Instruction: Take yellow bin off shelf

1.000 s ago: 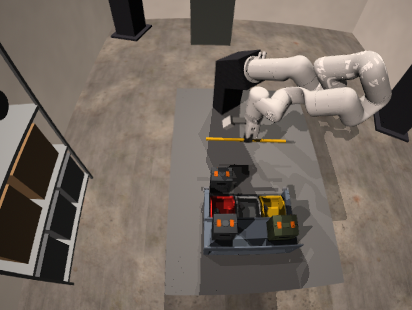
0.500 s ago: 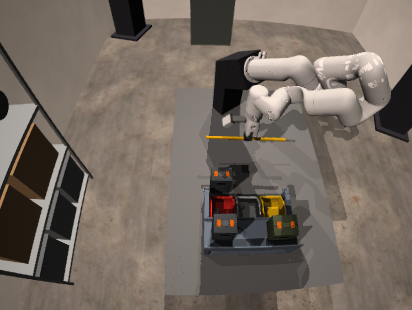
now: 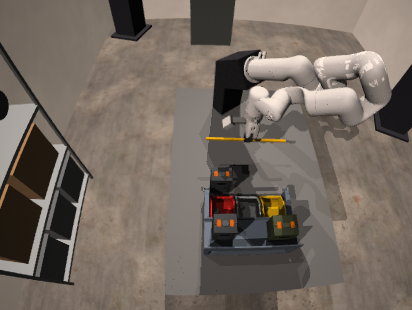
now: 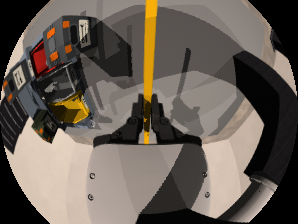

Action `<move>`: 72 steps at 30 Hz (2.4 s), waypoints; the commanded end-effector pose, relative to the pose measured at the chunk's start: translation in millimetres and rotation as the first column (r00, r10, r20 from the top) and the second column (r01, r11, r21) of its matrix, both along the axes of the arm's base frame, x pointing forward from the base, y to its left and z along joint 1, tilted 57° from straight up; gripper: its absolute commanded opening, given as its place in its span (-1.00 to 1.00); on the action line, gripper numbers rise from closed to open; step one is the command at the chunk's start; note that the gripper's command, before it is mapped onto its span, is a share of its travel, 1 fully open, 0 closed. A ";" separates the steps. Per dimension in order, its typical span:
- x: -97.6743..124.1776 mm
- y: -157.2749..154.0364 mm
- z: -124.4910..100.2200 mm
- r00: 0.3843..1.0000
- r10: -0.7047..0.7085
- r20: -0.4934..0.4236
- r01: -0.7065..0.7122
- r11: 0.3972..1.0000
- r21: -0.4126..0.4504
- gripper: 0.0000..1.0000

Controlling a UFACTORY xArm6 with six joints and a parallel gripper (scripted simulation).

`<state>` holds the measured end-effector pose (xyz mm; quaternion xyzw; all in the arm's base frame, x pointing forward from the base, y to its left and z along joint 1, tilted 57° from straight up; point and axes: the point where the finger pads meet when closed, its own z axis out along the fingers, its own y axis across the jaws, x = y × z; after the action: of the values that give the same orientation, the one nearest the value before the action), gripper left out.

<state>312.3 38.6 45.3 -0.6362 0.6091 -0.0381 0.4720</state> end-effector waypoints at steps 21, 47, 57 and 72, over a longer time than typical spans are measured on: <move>3.2 -1.2 3.0 1.000 -0.001 -0.001 0.001 1.000 0.000 -1.00; 17.4 9.4 -6.6 1.000 -0.001 -0.001 0.001 1.000 0.000 -1.00; 17.4 9.4 -6.6 1.000 -0.001 -0.001 0.001 1.000 0.000 -1.00; 29.9 20.2 -17.3 1.000 -0.001 -0.001 0.001 1.000 0.000 -1.00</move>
<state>342.1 59.0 28.3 -0.6362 0.6092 -0.0378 0.4718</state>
